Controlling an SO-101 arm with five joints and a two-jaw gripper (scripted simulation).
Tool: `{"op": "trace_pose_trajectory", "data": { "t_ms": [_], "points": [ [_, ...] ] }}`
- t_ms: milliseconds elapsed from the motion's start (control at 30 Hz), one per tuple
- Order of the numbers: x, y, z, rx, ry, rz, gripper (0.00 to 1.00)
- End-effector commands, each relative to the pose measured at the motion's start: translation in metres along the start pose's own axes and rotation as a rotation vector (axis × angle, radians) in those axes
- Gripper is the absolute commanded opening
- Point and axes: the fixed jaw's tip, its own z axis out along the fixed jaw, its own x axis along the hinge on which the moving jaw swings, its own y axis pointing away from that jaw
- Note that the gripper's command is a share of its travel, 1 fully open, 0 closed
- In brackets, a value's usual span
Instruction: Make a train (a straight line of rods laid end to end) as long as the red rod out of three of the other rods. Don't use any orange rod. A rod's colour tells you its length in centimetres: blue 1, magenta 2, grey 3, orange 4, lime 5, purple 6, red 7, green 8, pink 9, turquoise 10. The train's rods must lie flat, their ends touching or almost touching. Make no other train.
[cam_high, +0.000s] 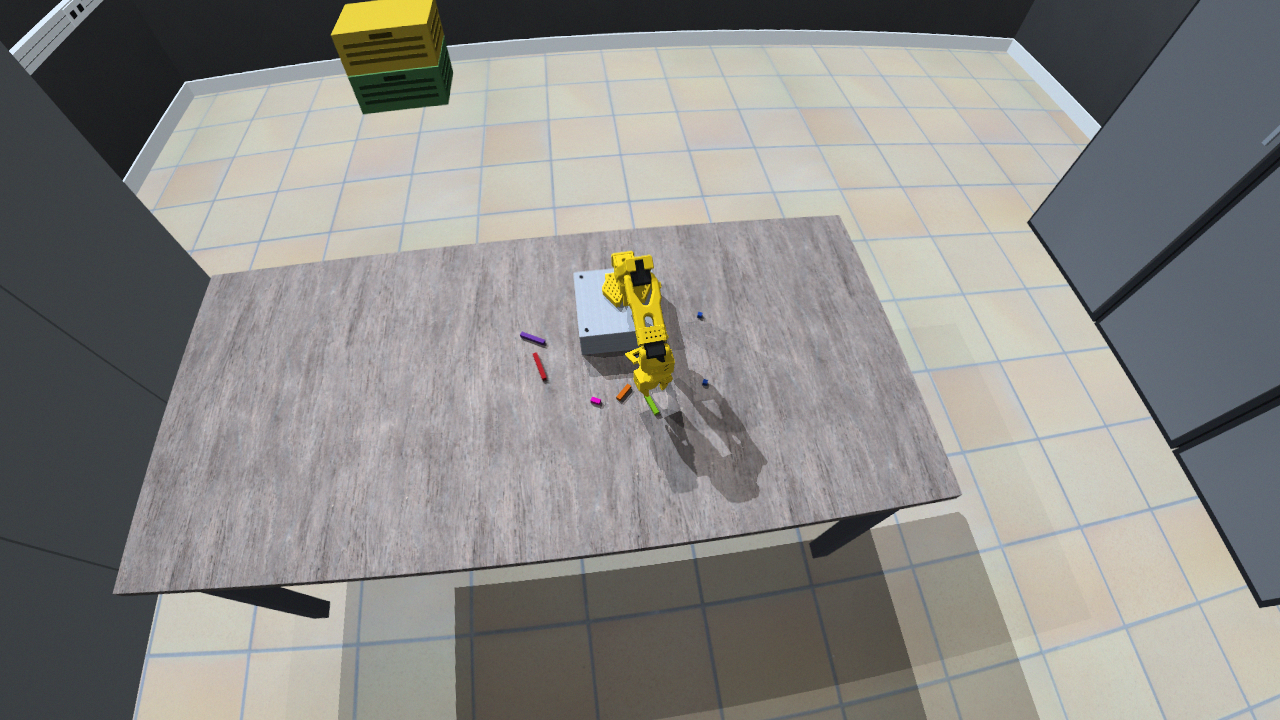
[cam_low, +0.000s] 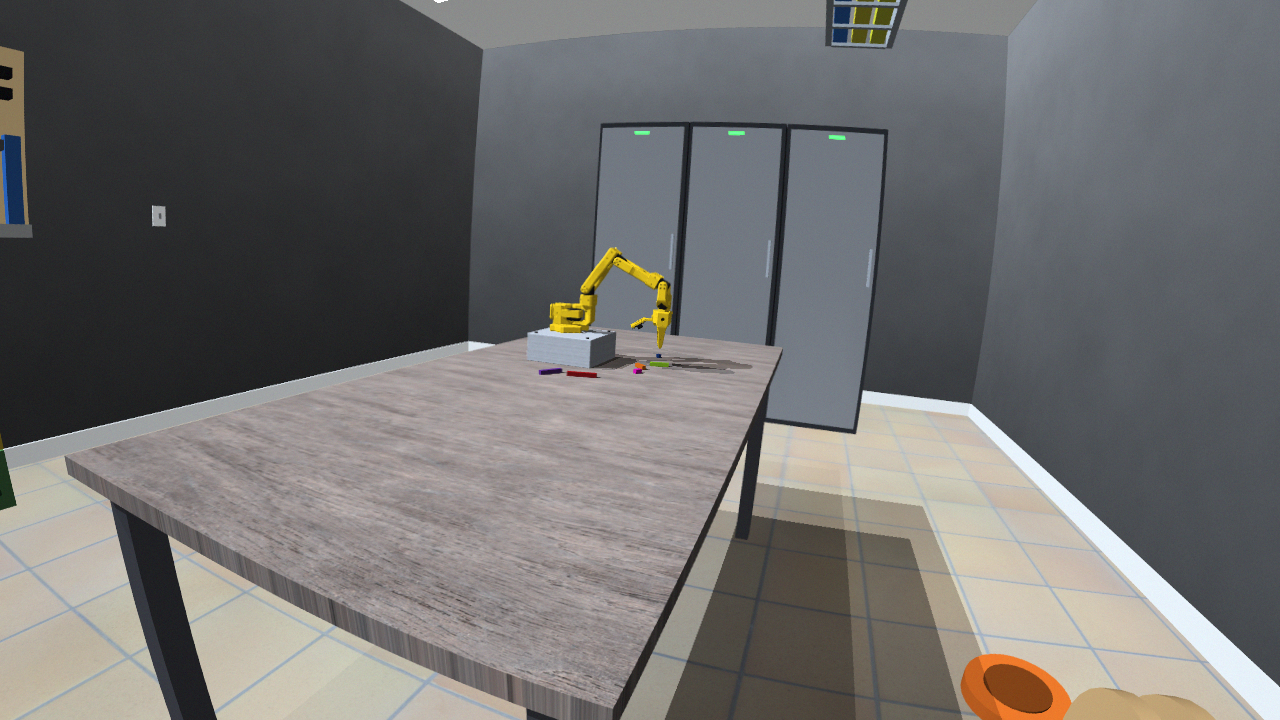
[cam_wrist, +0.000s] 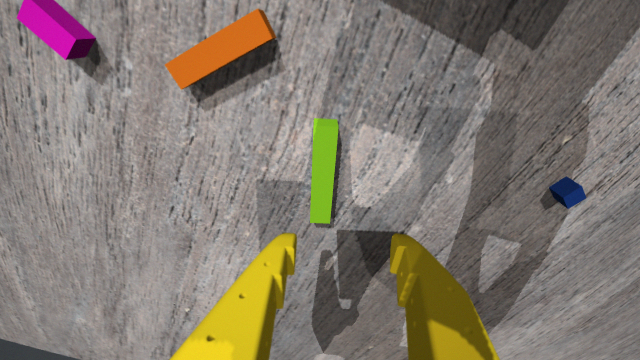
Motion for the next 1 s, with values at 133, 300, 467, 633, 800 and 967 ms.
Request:
{"op": "trace_pose_trajectory", "data": {
  "t_ms": [133, 300, 467, 633, 800, 967],
  "points": [
    [0.001, 0.003, 0.009, 0.002, -0.001, 0.005, 0.19],
    [0.001, 0.003, 0.016, 0.002, -0.001, 0.005, 0.19],
    [0.001, 0.003, 0.027, 0.002, -0.001, 0.005, 0.19],
    [0.001, 0.003, 0.036, 0.002, -0.001, 0.005, 0.19],
    [0.0, 0.003, 0.041, 0.002, -0.001, 0.005, 0.19],
    [0.0, 0.003, 0.047, 0.002, -0.001, 0.005, 0.19]
  ]
}}
